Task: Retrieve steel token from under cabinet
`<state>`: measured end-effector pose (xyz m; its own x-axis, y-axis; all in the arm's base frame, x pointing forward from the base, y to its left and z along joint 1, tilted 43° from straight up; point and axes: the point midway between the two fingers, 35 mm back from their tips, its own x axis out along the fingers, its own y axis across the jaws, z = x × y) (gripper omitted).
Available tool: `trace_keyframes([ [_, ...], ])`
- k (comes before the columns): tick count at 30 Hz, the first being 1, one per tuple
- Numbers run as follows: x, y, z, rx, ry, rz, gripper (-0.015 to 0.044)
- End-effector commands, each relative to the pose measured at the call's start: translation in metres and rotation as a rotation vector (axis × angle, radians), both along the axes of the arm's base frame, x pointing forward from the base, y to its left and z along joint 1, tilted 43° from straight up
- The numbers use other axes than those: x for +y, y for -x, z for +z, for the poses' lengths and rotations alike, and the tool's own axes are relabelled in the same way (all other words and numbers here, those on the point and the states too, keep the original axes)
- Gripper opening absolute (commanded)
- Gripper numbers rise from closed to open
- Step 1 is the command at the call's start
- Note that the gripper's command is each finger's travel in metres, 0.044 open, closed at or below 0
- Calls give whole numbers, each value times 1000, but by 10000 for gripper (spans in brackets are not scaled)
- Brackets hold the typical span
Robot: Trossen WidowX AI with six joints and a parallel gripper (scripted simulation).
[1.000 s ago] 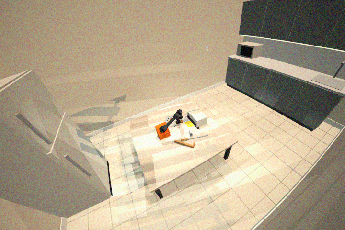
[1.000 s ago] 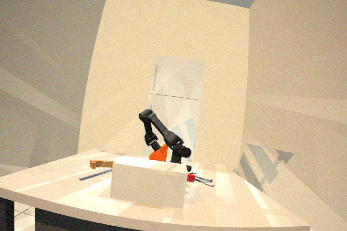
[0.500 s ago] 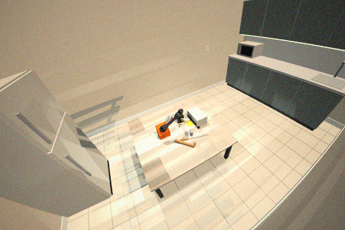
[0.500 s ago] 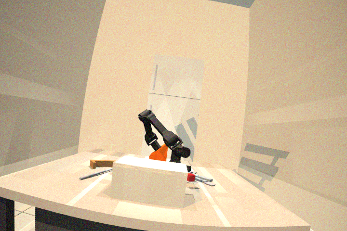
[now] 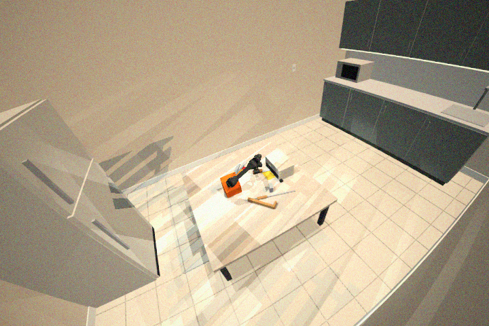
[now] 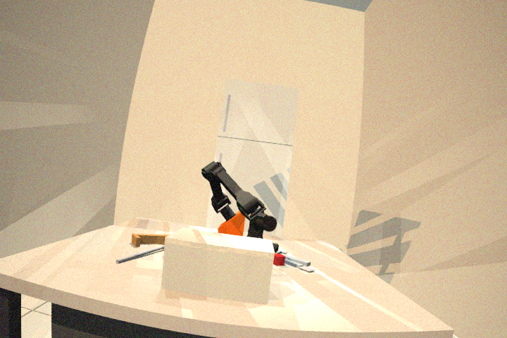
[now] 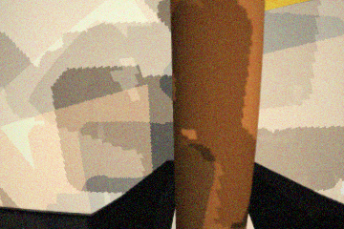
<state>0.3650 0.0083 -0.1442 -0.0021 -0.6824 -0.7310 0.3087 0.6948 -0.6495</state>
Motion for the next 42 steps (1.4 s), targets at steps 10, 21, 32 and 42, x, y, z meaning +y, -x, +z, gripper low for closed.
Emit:
trace_keyframes([
  [10, -4, -16, 4, -1, -1, 1, 0],
  [21, -7, -27, 7, -1, -1, 1, 0],
  [32, -10, -38, 10, -2, 0, 1, 0],
  [42, -14, -45, 12, -2, 0, 1, 0],
])
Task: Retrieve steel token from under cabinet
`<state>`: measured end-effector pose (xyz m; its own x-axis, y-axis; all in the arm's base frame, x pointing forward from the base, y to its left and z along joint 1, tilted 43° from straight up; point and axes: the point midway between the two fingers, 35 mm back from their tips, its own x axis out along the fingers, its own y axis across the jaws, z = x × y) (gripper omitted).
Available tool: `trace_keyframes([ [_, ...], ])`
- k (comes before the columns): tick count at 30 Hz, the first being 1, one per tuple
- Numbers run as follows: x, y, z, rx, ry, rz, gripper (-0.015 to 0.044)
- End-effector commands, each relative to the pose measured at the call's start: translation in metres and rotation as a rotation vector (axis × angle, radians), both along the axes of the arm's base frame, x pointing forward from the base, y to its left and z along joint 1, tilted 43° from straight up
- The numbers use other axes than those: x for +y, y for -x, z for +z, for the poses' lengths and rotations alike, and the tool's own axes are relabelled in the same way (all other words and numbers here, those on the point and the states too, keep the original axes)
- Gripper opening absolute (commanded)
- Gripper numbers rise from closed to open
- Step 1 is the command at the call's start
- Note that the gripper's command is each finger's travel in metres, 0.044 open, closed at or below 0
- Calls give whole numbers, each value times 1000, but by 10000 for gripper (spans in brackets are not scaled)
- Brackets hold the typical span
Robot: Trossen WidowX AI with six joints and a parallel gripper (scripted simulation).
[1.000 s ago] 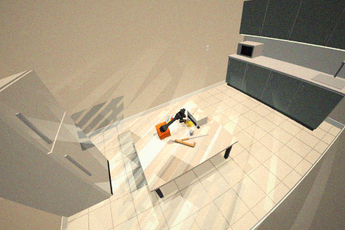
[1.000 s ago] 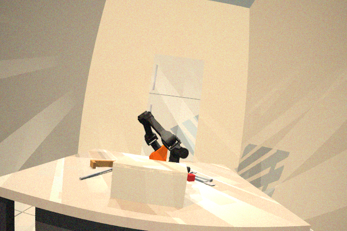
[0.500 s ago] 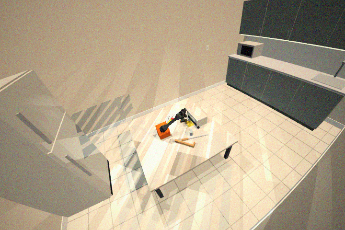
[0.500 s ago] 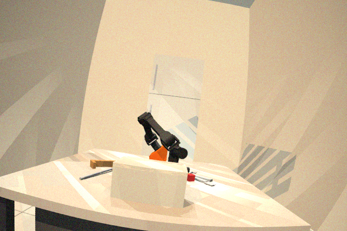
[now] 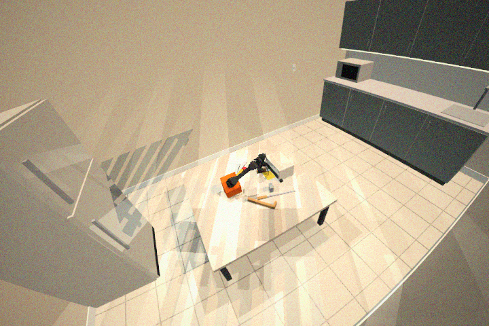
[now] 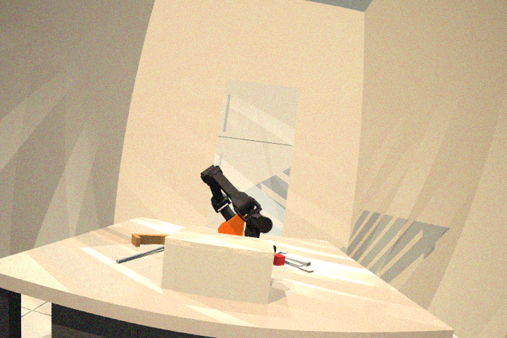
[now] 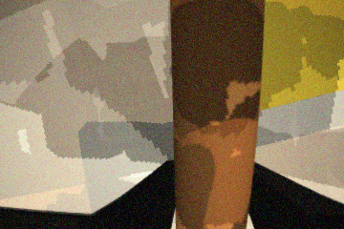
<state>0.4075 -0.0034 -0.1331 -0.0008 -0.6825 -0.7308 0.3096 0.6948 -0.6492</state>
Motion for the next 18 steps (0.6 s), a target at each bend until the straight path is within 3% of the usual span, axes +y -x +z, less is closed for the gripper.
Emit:
trace_keyframes([
  [1, -2, -2, 2, 0, 0, 0, 0],
  [18, -16, 4, 14, 0, 1, 0, 0],
])
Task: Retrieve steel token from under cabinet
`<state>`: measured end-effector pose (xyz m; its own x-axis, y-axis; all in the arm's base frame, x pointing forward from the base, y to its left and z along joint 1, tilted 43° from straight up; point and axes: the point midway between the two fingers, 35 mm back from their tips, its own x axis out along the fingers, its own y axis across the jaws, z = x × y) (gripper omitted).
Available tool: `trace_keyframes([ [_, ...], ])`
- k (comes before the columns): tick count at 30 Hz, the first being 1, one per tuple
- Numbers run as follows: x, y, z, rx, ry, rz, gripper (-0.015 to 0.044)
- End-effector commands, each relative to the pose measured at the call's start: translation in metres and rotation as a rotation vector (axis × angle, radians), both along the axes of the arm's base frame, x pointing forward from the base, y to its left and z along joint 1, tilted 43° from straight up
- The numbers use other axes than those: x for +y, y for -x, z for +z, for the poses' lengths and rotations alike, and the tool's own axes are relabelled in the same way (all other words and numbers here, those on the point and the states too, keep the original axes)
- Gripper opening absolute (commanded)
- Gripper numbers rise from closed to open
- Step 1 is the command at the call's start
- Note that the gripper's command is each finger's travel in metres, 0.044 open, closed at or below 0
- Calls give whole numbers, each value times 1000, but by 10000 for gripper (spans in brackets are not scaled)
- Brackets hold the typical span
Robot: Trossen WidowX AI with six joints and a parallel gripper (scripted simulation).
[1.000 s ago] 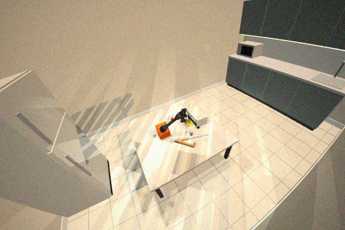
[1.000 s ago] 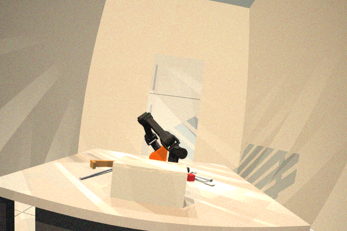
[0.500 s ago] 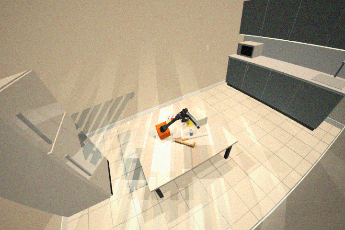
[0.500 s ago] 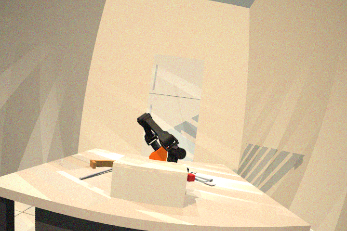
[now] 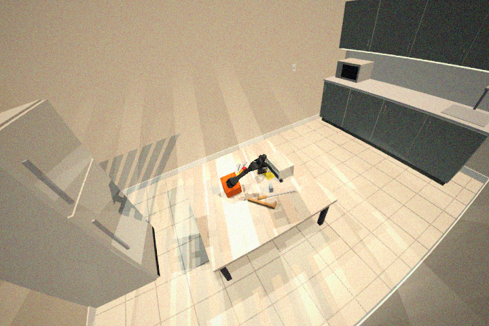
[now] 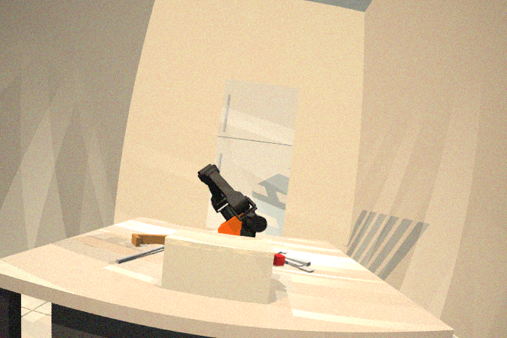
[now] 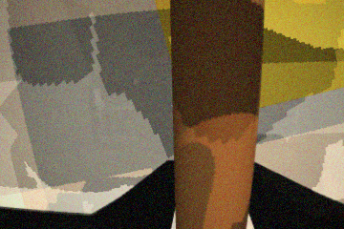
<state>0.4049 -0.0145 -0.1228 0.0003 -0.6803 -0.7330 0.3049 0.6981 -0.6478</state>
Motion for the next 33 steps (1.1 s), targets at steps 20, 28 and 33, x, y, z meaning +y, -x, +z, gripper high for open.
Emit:
trace_keyframes([
  [20, -5, 13, 2, -2, 4, -4, 0],
  [28, -3, 21, 0, -1, 4, -4, 0],
  [33, -1, 26, -1, -1, 4, -4, 0],
])
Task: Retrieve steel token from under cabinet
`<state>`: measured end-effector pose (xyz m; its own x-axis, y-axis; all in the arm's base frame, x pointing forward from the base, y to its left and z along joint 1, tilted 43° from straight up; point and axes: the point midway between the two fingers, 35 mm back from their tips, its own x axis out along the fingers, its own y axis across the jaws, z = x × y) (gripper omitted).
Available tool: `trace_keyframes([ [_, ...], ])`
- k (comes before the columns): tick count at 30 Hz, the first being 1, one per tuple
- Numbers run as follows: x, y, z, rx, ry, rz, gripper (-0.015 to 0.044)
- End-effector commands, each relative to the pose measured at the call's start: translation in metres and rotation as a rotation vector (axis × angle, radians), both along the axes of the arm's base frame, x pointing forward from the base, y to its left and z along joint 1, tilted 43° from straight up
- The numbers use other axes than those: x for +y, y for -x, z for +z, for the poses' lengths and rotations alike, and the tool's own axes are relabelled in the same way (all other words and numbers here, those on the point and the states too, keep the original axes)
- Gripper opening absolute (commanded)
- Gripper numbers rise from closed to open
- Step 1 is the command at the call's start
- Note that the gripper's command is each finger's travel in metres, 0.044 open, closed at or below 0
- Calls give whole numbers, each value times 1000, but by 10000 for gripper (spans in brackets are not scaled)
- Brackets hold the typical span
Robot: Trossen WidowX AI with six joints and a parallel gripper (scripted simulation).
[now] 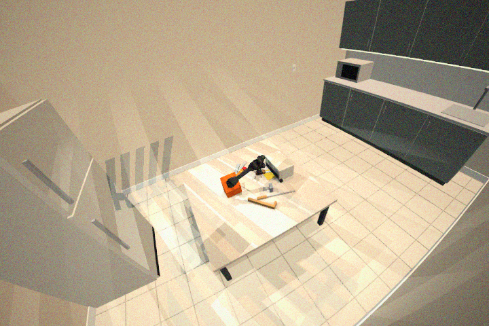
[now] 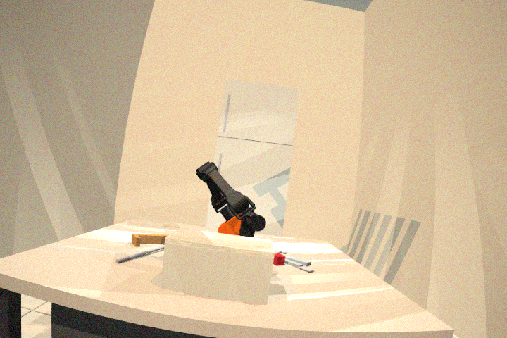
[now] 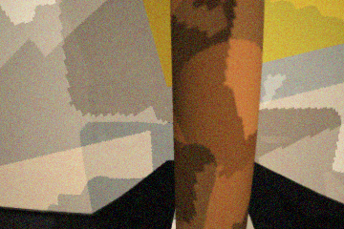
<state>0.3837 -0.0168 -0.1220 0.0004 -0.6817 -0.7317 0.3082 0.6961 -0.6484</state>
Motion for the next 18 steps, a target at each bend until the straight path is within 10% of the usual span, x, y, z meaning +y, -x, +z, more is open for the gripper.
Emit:
trace_keyframes([
  [1, 1, 6, -2, 2, 2, -2, 0],
  [18, 6, 25, -7, 3, 1, -2, 0],
])
